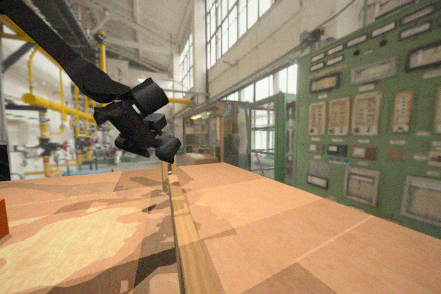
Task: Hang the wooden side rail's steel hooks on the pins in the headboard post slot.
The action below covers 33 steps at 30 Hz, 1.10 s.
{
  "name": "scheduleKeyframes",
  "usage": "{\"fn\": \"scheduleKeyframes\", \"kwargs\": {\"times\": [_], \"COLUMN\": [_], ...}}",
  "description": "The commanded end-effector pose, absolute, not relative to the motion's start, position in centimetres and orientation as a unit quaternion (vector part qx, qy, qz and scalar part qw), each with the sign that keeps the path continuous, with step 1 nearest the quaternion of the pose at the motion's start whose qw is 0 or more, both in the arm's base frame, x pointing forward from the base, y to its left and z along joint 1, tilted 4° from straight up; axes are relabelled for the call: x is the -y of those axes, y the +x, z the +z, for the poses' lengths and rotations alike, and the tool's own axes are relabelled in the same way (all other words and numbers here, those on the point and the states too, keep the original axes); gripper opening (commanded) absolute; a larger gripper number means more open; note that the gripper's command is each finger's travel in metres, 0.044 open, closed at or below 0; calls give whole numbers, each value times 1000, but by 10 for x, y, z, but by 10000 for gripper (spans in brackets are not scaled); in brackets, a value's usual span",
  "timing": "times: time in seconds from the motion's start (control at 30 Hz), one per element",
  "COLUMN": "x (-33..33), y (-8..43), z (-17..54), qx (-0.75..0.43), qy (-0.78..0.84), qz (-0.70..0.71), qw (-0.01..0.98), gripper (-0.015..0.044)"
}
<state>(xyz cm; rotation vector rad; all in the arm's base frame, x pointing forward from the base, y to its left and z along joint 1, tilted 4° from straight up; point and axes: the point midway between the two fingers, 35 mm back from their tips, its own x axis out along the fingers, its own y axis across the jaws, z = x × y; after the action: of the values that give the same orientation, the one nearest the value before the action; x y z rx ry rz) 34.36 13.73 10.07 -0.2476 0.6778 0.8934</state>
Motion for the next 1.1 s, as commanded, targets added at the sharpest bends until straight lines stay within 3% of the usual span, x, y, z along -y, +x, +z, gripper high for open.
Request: {"fn": "scheduleKeyframes", "kwargs": {"times": [0.0, 0.27, 0.53, 0.77, 1.07], "x": [-137, -136, -133, -128, -121], "y": [355, 375, 386, 391, 390], "z": [102, 103, 107, 113, 126], "qx": [-386, -533, -601, -586, -480], "qy": [-47, 147, 308, 416, 507], "qz": [373, 189, -39, -247, -472], "qw": [843, 811, 737, 650, 538], "gripper": [440, 440, 440, 440, 440]}}
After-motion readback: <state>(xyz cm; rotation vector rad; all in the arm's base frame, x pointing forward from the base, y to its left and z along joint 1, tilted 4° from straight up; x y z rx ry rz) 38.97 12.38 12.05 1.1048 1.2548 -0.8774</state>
